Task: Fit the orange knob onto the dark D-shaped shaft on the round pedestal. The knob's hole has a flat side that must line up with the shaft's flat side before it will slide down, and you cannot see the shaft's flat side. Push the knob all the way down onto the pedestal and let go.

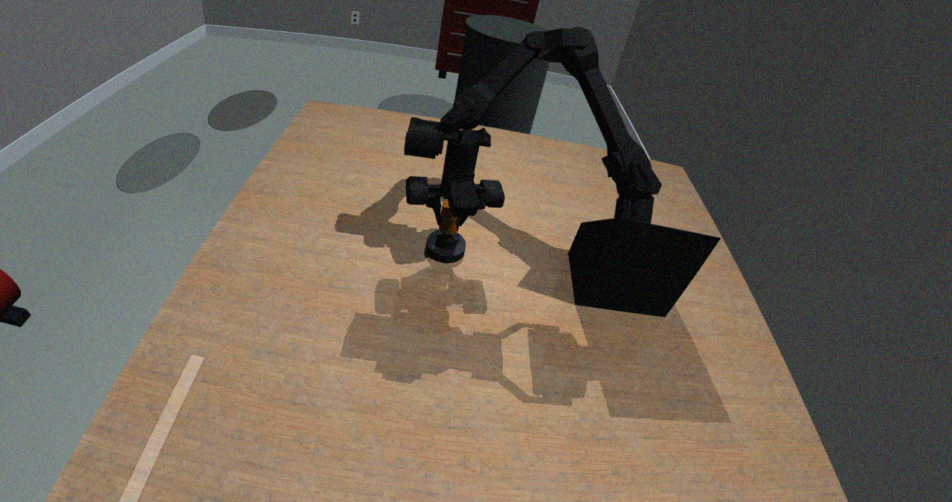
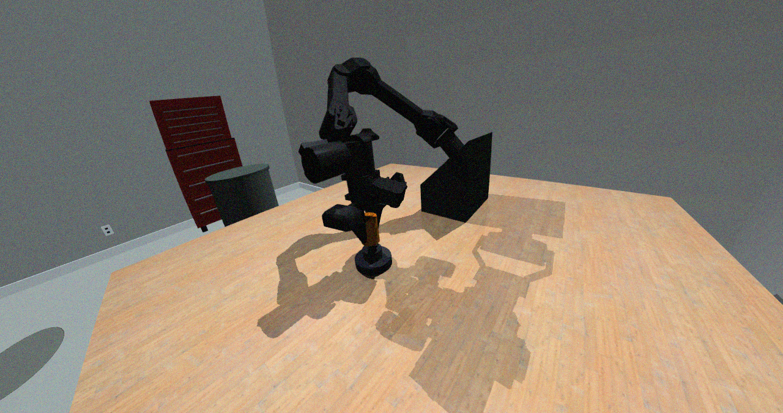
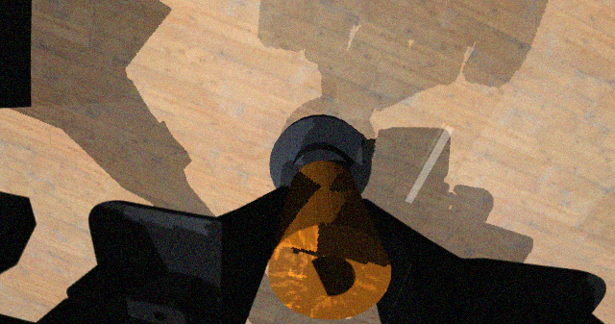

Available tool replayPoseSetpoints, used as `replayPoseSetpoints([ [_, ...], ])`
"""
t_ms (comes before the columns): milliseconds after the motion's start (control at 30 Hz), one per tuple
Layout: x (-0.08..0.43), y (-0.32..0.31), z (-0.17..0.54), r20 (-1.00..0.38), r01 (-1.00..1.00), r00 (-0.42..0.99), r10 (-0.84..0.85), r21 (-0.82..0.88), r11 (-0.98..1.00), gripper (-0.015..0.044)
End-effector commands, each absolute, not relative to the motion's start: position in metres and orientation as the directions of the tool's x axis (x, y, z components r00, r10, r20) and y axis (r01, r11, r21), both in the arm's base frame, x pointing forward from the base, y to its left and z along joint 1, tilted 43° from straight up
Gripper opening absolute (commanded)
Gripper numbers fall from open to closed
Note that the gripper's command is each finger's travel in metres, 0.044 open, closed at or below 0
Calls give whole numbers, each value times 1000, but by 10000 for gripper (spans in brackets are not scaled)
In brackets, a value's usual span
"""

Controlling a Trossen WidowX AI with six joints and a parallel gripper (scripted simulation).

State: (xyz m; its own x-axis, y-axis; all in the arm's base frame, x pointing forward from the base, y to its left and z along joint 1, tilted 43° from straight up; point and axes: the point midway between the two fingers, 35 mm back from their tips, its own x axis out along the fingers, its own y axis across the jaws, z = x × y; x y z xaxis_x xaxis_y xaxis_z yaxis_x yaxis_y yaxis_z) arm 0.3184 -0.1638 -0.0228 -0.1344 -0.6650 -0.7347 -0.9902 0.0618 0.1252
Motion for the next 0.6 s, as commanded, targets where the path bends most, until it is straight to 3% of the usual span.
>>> replayPoseSetpoints([
  [0,318,-164,-24,-735,-990,-132,-665,130,53,0],
  [567,318,-165,-25,-735,-990,-132,-665,130,53,0],
])
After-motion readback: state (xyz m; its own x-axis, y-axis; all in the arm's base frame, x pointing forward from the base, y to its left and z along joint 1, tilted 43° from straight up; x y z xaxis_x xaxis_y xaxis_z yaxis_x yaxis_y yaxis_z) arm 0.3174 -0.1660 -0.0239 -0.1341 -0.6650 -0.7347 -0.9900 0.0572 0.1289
